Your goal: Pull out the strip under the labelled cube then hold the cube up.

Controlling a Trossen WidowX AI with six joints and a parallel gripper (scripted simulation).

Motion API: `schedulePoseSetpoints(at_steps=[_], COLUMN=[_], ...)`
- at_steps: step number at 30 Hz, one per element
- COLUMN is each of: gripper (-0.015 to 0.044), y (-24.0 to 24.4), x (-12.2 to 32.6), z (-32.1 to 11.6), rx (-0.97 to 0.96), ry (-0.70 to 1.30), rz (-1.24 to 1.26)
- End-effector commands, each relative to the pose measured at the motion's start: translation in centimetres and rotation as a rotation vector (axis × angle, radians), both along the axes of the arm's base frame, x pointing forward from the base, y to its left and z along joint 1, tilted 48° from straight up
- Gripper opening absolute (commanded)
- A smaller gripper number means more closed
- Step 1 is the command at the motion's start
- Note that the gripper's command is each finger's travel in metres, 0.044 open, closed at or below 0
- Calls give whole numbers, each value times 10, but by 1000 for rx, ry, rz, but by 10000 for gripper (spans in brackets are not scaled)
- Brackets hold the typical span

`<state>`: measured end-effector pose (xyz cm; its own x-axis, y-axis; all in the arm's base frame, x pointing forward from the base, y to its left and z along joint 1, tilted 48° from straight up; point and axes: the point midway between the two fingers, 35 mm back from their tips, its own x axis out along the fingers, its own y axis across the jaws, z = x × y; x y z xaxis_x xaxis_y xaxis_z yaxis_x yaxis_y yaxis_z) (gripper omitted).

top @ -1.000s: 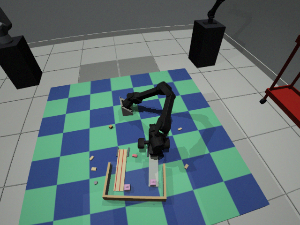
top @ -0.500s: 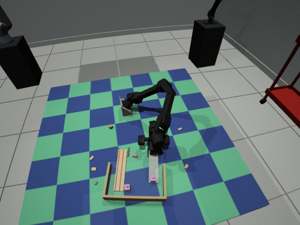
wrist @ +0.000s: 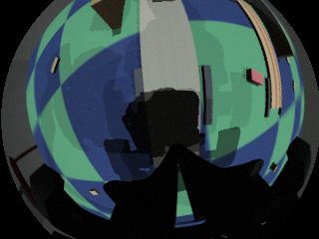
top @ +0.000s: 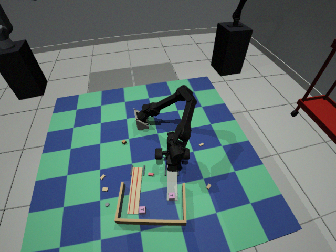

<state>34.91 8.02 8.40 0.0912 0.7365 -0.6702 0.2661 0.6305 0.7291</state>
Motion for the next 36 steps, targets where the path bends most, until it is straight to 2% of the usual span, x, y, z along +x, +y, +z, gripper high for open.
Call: schedulePoseSetpoints(at_steps=[1, 36], gripper=[0, 0], y=[8, 20], x=[-13, -63], z=[-5, 4], rx=[7, 7], ry=[29, 31], rz=[12, 12])
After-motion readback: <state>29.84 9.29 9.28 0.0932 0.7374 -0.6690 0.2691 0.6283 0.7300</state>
